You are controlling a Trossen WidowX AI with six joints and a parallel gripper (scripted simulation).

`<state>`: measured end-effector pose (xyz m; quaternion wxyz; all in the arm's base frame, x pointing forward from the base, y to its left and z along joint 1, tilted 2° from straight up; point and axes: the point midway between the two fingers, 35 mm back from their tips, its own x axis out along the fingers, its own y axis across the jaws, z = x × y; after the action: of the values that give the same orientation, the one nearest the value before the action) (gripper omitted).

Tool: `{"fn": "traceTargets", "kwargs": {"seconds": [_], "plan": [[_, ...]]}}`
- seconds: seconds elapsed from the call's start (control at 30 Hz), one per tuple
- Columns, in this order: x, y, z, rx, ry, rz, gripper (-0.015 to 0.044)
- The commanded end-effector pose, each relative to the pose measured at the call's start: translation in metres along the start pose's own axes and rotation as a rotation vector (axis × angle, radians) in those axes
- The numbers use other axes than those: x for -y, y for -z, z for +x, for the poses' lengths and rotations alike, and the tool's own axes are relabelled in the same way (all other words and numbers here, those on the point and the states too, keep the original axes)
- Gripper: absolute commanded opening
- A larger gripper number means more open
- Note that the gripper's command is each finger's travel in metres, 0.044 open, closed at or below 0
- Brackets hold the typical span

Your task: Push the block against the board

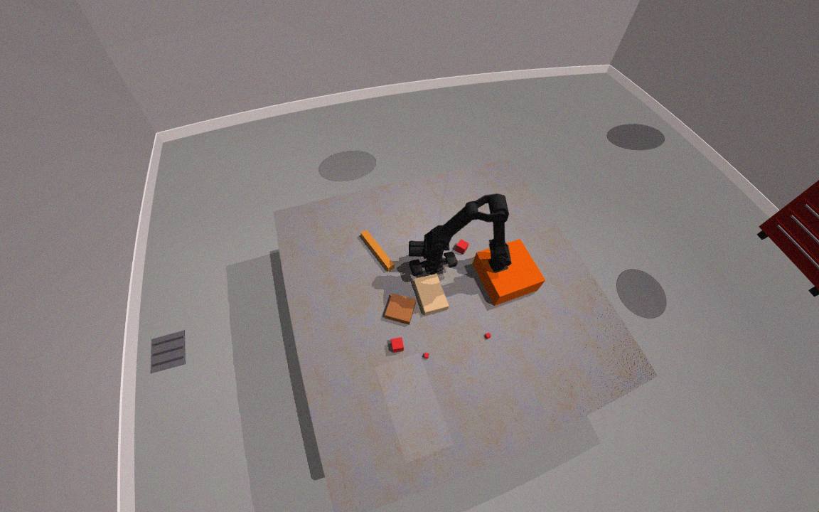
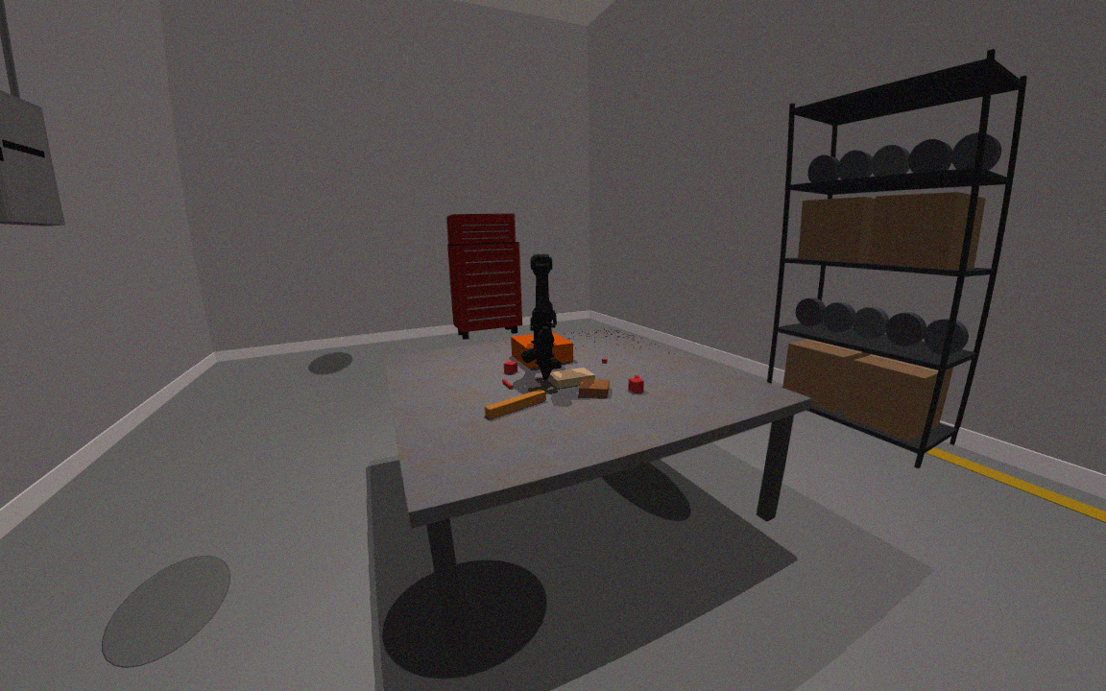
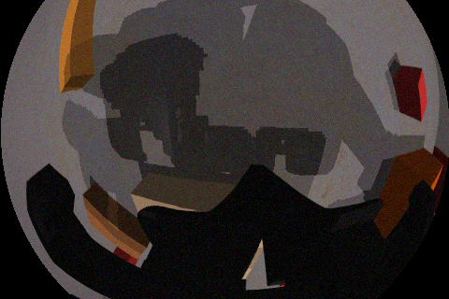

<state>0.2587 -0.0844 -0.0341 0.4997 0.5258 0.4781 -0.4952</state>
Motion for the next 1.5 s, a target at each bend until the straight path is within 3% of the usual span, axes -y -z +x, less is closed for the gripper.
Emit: {"fn": "traceTargets", "kwargs": {"seconds": [0.0, 1.47], "plan": [[0.0, 0.003, 0.0, -0.001, -0.001, 0.005, 0.0], [-0.004, 0.033, 0.0, -0.003, -0.001, 0.005, 0.0]]}}
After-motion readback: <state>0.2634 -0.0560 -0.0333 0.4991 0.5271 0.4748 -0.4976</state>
